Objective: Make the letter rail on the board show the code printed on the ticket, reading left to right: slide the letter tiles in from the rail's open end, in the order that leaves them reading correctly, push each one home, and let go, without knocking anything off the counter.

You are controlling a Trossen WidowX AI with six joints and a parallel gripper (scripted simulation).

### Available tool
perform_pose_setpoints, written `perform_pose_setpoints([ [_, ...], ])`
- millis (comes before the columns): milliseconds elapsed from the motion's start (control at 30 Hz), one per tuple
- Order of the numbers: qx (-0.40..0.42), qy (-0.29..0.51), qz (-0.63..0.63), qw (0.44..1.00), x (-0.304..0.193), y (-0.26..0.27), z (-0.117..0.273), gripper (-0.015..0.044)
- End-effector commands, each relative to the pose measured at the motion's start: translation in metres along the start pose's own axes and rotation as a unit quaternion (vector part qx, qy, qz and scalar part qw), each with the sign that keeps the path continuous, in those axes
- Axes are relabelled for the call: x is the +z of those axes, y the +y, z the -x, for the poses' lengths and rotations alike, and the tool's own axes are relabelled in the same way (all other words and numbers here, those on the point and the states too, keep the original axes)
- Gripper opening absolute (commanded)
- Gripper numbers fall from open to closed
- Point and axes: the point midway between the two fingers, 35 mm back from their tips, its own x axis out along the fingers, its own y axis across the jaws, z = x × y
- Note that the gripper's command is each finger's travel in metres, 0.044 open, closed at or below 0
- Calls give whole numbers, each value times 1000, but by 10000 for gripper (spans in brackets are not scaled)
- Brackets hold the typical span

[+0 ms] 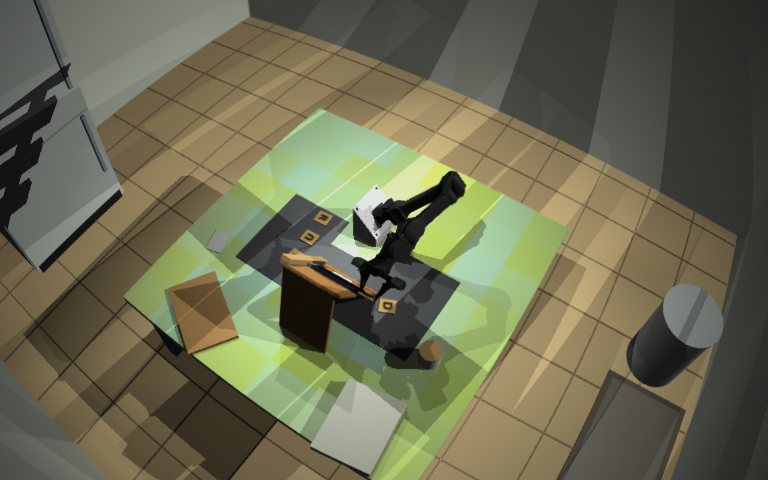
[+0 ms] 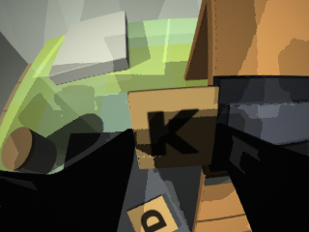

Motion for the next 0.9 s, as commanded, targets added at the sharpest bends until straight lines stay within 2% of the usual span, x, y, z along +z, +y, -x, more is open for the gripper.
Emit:
perform_pose_setpoints([
  [0, 0, 2, 1, 1000, -1, -3, 0, 0],
  [867, 0, 2, 1, 1000, -1, -16, 0, 0],
])
